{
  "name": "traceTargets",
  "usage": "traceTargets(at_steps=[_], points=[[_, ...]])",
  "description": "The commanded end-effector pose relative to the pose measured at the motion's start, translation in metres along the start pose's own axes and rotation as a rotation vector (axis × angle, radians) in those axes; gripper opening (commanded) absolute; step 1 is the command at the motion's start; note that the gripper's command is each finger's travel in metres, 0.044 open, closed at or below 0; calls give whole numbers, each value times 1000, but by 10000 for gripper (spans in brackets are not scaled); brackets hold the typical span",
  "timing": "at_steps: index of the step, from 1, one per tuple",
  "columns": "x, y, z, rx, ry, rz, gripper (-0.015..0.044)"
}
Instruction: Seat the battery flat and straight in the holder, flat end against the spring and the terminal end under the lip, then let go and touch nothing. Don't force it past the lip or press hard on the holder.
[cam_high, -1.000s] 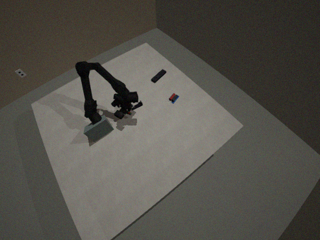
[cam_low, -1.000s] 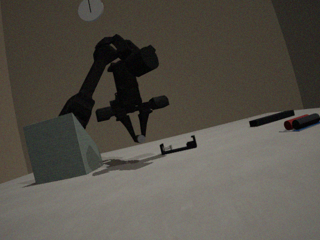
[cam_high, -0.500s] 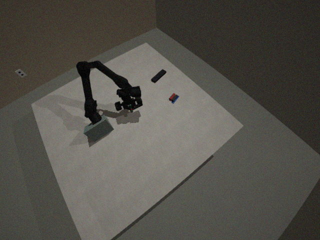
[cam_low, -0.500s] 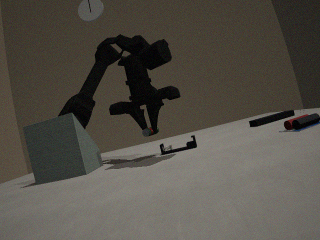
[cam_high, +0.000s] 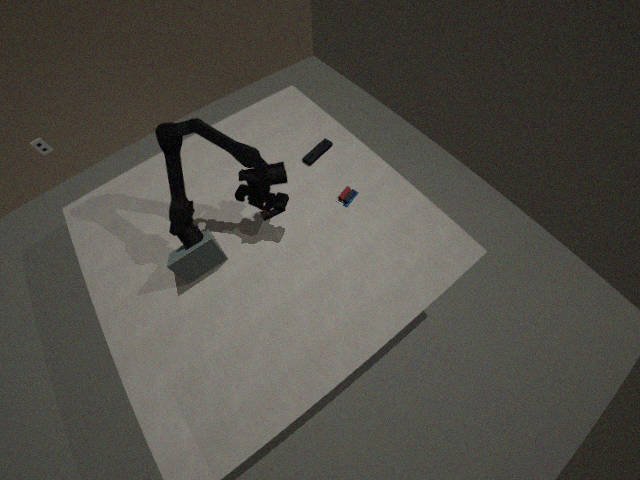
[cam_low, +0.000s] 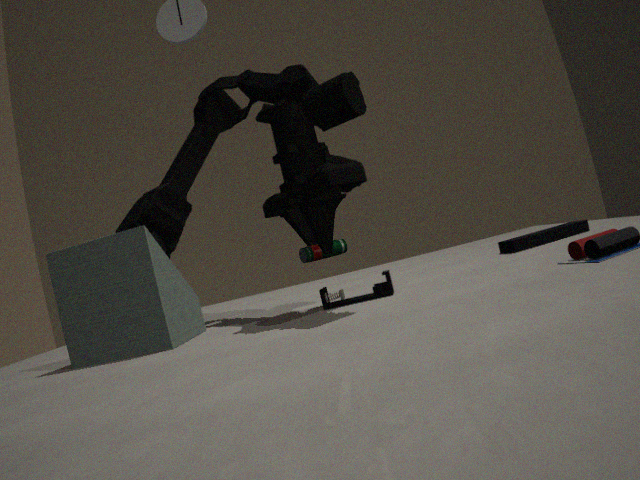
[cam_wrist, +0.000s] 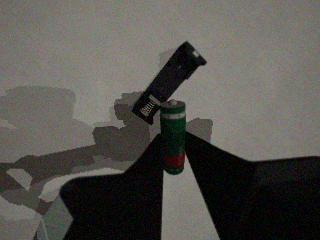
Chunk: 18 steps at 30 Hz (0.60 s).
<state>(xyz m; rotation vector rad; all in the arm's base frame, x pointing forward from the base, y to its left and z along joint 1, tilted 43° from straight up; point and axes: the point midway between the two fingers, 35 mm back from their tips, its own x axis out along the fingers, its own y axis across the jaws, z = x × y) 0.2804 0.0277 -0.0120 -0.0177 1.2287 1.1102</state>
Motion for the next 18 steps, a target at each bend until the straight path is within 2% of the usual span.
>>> traceTargets(at_steps=[1,14,18], points=[[-1,-1,9,163,1,5,63],[-7,-2,37,730,4,1,63],[-8,-2,39,759,4,0,63]])
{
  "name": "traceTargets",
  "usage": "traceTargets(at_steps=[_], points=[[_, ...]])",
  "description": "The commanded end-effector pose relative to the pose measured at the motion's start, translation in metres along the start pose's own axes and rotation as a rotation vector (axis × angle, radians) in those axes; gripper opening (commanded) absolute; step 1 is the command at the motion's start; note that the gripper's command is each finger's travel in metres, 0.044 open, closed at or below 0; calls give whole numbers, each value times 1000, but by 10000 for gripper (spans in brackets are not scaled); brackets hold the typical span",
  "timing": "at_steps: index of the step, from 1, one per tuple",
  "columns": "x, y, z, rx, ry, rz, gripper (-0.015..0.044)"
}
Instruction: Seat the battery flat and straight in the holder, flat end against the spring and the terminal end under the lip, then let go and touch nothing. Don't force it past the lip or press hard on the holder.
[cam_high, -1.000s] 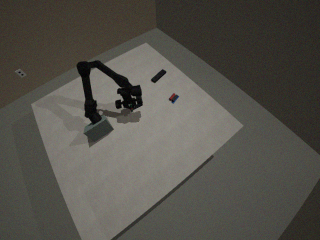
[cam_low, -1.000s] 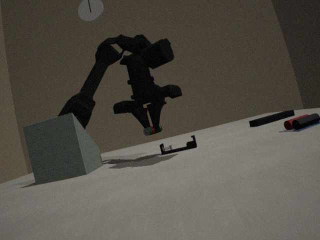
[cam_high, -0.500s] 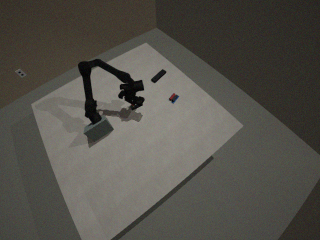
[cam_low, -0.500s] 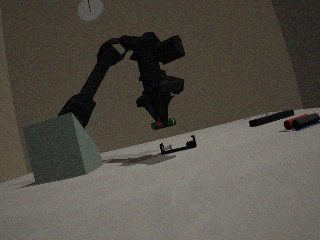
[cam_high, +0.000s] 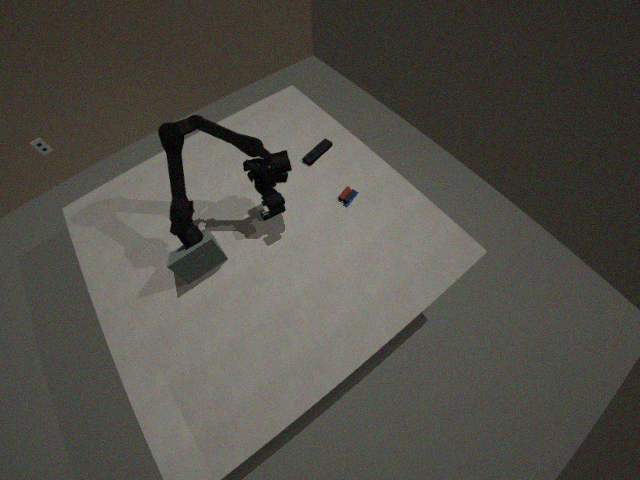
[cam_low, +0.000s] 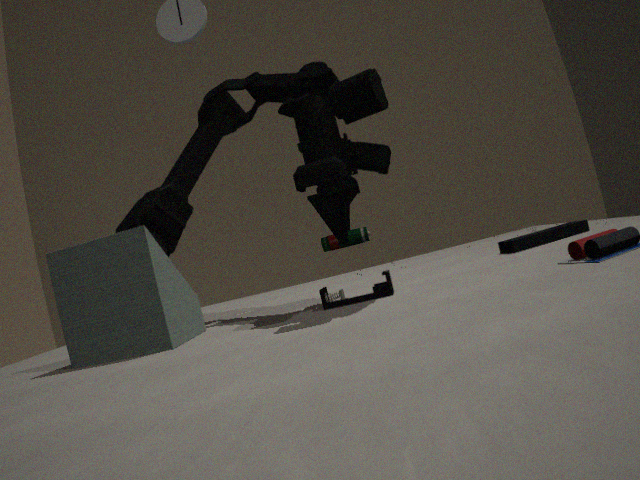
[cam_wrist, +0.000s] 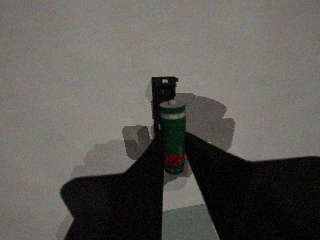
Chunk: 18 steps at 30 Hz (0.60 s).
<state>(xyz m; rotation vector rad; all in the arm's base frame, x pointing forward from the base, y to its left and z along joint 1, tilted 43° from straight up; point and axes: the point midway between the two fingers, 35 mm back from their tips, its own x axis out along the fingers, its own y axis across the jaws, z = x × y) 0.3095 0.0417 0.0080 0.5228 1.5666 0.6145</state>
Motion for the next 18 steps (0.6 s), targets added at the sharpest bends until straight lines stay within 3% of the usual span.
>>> traceTargets(at_steps=[1,18], points=[[1,1,1,43,4,0,63],[28,-2,6,41,-154,-22,63]])
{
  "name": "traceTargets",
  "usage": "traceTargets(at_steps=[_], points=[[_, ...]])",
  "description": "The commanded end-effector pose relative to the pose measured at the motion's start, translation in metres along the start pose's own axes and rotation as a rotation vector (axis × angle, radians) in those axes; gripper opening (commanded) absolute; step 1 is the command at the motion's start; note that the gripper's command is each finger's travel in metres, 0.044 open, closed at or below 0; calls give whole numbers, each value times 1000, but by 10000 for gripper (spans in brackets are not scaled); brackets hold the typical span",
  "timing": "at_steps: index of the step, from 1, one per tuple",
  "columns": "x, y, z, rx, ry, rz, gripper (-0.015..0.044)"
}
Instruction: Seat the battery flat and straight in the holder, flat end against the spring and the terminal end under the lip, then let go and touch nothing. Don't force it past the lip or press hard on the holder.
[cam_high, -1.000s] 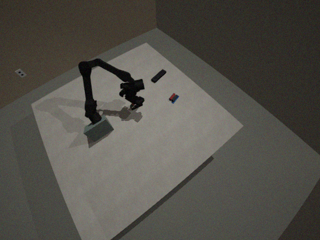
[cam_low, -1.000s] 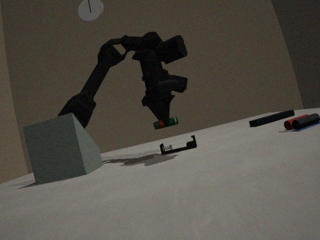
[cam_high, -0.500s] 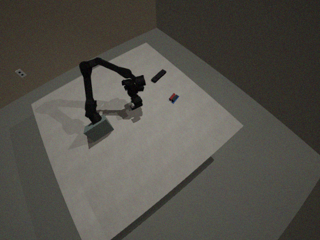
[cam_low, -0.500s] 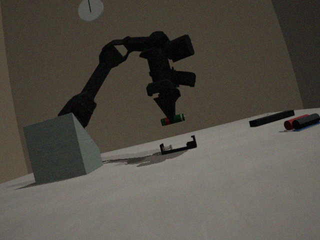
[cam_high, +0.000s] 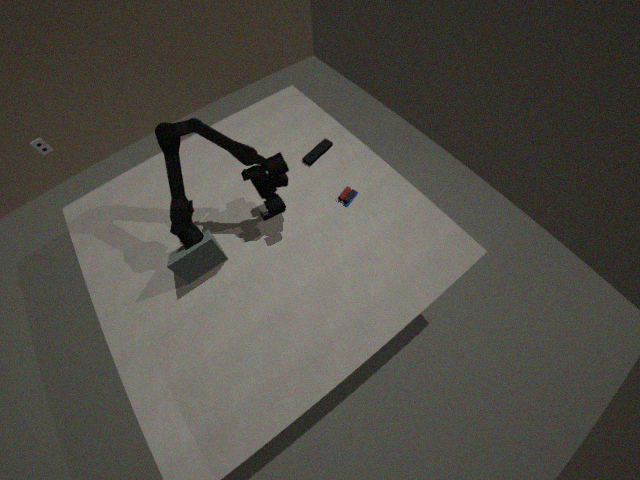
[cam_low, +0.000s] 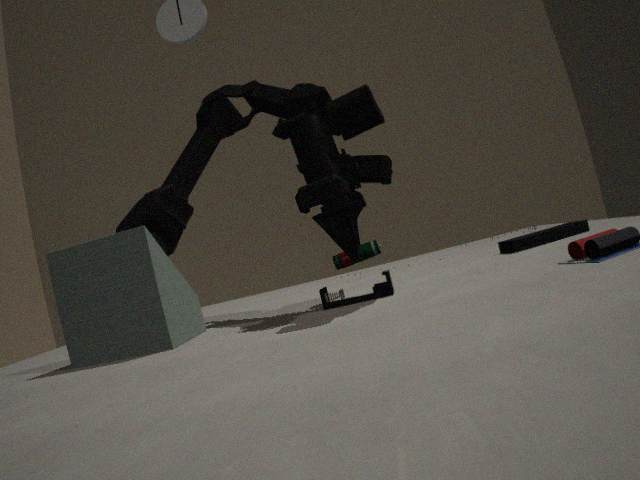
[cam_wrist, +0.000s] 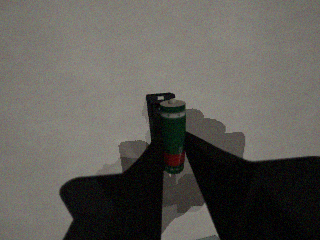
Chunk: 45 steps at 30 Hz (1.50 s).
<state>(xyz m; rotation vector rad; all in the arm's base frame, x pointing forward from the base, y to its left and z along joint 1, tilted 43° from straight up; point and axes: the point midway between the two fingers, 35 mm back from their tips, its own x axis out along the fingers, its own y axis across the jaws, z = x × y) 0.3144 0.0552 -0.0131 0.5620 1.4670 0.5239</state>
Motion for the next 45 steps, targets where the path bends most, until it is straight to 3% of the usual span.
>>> traceTargets(at_steps=[1,45], points=[[5,3,-1,1,-40,1,63],[32,5,-11,7,-318,-20,63]])
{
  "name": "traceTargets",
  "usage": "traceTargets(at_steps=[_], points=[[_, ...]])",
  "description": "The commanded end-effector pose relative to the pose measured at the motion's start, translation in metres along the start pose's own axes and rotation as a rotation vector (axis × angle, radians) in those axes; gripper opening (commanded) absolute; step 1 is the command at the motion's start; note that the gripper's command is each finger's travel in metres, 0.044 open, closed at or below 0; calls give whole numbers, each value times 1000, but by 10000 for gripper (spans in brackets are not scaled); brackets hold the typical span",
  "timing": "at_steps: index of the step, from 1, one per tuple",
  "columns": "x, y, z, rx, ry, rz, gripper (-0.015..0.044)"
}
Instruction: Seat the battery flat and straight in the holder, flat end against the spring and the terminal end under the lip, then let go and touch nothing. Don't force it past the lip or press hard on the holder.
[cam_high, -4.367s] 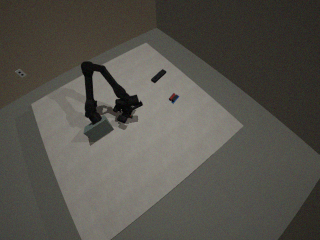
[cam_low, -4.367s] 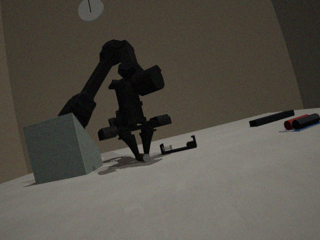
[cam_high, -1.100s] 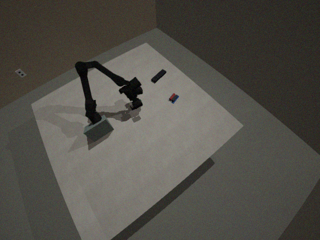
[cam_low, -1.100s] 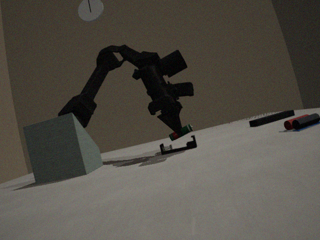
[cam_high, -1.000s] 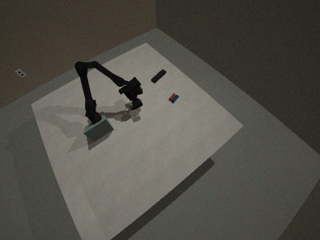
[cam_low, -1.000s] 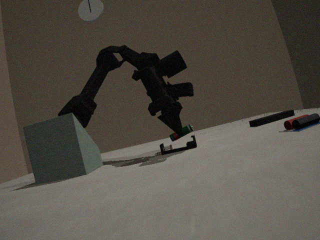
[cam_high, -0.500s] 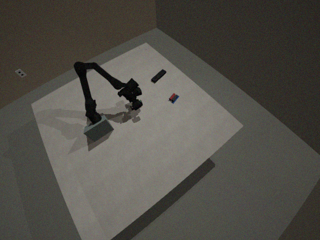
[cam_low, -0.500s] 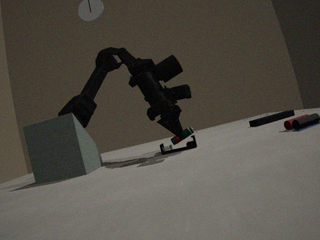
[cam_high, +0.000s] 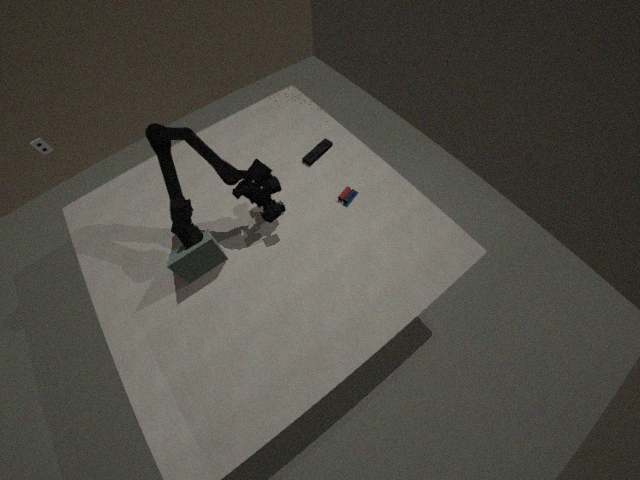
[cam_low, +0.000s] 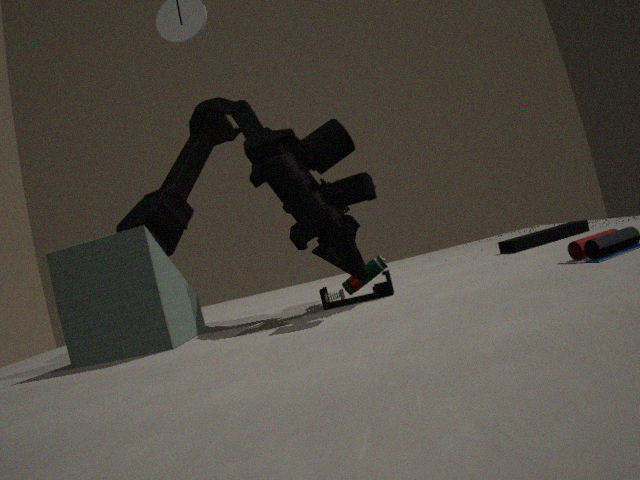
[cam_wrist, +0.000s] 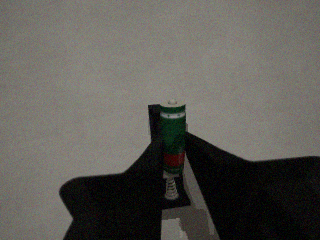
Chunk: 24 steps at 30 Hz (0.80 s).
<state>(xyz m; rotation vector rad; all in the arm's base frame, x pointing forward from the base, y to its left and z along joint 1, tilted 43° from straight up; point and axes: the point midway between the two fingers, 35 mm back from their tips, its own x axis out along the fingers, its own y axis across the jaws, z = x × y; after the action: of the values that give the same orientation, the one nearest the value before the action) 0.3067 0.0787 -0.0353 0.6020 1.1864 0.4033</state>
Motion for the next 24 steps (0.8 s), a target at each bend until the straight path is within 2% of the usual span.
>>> traceTargets(at_steps=[1,24], points=[[-1,1,-3,4,-23,-3,63],[-1,4,-14,13,-93,-3,63]])
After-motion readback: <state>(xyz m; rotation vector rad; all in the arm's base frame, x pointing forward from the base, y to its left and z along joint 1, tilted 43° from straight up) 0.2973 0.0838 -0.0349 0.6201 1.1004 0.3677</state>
